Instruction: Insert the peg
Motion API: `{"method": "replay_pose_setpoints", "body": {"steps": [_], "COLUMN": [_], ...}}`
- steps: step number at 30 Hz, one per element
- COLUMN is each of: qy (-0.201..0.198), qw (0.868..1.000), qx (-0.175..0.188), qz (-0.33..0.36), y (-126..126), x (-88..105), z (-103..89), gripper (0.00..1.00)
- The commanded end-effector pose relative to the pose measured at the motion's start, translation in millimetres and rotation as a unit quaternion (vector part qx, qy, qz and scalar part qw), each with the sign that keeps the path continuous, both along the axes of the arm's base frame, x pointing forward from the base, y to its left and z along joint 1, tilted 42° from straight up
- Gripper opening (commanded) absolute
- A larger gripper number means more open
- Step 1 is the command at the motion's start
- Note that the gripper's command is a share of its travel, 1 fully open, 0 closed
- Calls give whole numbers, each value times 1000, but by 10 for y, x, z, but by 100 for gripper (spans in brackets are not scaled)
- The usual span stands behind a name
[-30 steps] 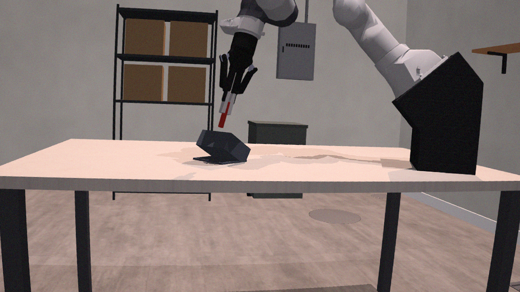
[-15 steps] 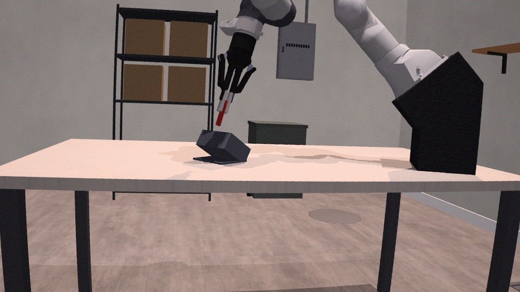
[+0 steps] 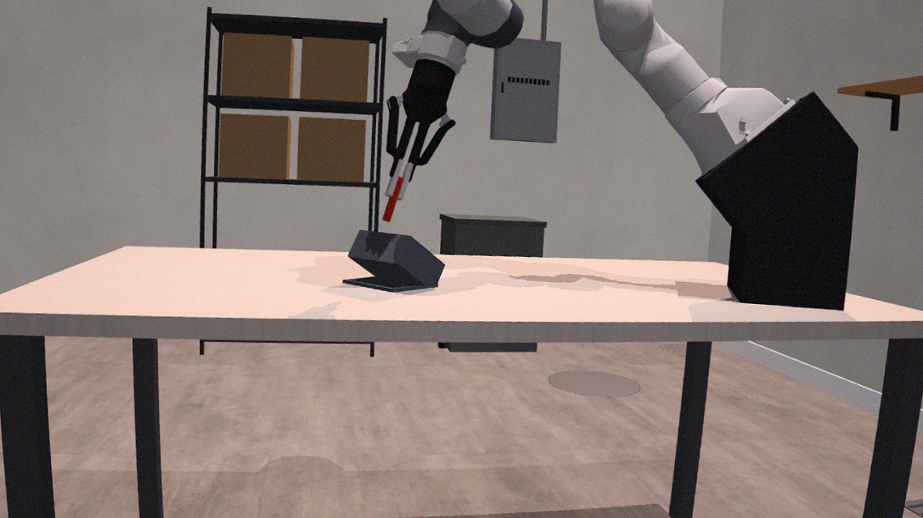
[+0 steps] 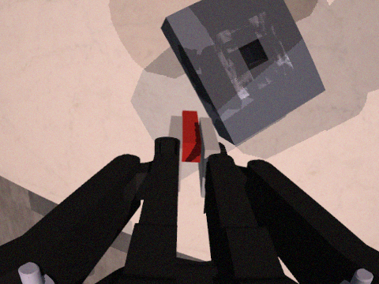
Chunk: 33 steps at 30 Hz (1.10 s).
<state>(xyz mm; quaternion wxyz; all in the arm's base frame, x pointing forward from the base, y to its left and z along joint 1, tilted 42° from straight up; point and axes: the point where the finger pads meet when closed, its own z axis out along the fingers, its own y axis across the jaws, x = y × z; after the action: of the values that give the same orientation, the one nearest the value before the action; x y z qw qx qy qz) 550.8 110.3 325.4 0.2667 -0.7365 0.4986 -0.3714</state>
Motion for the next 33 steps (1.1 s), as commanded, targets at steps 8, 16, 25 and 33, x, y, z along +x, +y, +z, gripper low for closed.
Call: {"method": "replay_pose_setpoints", "body": {"steps": [8,16,25,33], "qy": [-7,-8,-9,-9], "qw": [999,997,992,988], "qx": [43,71,113,141], "qz": [-23,-36,-56,-69], "y": [-181,-268,-394,-472], "x": [-26,-49,-88,-119], "z": [38,48,60,60], "gripper": [0,0,0,0]}}
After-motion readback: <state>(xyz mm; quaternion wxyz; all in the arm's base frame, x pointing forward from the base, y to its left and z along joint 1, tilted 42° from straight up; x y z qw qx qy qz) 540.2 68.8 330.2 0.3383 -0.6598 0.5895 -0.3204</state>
